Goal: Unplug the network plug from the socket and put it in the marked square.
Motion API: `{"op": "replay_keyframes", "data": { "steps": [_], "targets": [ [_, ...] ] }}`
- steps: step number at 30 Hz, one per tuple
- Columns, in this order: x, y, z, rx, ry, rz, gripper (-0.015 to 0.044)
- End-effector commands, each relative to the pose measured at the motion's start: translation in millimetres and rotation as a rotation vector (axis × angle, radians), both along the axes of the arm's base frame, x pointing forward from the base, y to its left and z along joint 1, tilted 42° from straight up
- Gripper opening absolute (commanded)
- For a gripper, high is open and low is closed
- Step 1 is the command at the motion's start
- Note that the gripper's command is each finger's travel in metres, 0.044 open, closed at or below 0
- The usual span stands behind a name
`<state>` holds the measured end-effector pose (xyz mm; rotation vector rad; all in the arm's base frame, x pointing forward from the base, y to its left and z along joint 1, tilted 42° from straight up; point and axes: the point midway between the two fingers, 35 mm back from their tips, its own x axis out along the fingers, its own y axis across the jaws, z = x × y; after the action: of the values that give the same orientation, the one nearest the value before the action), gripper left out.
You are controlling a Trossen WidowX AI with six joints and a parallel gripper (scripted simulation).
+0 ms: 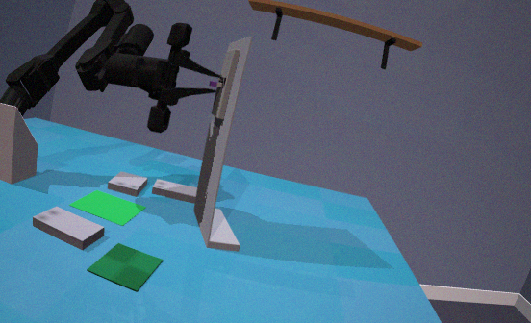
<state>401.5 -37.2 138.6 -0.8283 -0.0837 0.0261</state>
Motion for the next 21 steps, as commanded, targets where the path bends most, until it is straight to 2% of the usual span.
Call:
{"op": "replay_keyframes", "data": {
  "steps": [1, 13, 21],
  "targets": [
    [0.8, -0.8, -0.1, -0.005, 0.001, -0.006, 0.0083],
    [0.8, -0.8, -0.1, -0.005, 0.001, -0.006, 0.0003],
    [-1.2, -1.1, -0.5, -0.005, 0.001, -0.006, 0.0000]
  ]
}}
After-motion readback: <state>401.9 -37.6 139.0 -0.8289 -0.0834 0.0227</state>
